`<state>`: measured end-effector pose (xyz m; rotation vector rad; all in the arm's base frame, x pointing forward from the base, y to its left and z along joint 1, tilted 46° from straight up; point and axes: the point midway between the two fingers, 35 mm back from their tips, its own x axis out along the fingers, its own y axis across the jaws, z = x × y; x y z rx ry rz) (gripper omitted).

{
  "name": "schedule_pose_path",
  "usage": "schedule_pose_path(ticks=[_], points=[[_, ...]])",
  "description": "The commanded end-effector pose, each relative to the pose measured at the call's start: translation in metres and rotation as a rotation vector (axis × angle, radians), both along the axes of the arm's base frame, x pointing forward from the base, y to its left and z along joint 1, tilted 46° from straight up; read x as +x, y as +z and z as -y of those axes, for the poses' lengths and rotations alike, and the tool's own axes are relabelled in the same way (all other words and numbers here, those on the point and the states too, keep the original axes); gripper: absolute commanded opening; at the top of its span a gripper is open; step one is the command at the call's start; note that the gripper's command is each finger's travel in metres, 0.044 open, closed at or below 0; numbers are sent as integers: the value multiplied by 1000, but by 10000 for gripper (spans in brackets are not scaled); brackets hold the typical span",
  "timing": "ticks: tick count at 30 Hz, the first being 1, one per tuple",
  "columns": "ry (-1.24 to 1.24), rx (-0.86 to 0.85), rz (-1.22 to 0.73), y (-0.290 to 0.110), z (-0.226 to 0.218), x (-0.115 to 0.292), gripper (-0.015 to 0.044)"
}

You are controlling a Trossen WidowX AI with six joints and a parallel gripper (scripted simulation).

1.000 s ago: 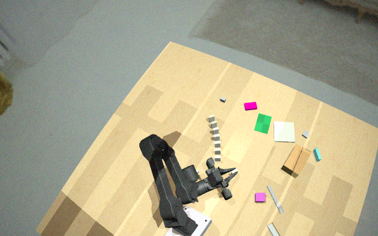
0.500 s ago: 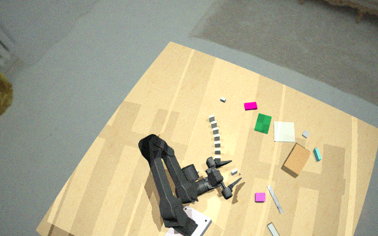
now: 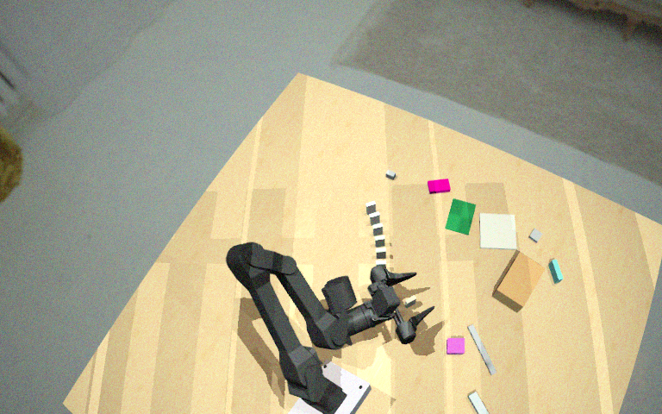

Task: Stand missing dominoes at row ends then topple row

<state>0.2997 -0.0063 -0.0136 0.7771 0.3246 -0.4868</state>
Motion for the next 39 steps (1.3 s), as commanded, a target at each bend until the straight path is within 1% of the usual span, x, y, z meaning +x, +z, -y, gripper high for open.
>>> schedule_pose_path(ticks=[1,4,6,12,14,18,21,23,25,27,28,32,33,39], points=[[48,-98,-102,-6,18,23,440],[111,-187,-209,-13,34,37,440],[197,-274,-318,-21,46,48,440],[596,-496,-639,-37,82,68,440],[554,-431,-677,-42,103,66,440],[816,-452,-752,-50,91,59,440],[1014,-456,-773,-52,82,52,440],[1156,-455,-771,-51,76,47,440],[1357,-450,-740,-46,66,38,440],[1545,-438,-673,-37,56,30,440],[1617,-468,-612,-31,53,33,440],[1785,-454,-489,-16,43,25,440],[1812,-455,-431,-8,42,28,440],[1993,-433,-211,21,28,14,440]])
